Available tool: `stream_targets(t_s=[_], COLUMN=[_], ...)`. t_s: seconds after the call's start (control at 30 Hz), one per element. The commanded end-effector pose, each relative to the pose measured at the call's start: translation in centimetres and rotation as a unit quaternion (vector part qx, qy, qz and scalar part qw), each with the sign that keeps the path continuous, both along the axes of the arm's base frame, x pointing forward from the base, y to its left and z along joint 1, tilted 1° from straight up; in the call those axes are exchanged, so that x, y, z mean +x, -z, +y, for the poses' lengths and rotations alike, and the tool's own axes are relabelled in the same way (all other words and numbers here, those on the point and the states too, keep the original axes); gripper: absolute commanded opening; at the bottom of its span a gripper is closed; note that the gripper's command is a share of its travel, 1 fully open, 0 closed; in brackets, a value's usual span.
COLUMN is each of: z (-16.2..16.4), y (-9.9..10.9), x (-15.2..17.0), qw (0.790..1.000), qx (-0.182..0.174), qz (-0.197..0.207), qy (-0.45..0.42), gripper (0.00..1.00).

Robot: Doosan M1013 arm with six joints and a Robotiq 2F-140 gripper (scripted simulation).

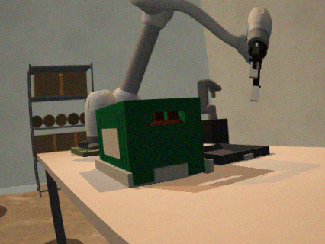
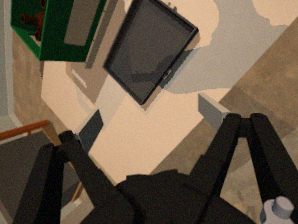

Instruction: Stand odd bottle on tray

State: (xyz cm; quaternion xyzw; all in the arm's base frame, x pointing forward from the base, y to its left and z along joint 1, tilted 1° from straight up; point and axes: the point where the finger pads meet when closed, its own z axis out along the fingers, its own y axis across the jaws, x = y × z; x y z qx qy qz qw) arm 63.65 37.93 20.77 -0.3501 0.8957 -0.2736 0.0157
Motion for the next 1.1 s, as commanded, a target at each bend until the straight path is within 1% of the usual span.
stream_targets(t_s=[0.0,0.7,0.87,0.97,1.03,1.07], z=[0.0,-0.2,-1.6,-3.0,-3.7,-3.7], y=[0.0,-0.1,-0.3,-0.7,-0.8,-0.8], x=[0.0,0.1,0.4,0.8,1.0,1.0], qw=[1.0,1.0,0.998,0.991,0.986,0.986], qx=[0.0,0.003,0.021,0.039,0.047,0.047], qz=[0.0,-0.003,-0.022,-0.043,-0.053,-0.053], qy=[0.0,0.009,0.064,0.124,0.153,0.153], gripper=[1.0,1.0,1.0,1.0,1.0,1.0])
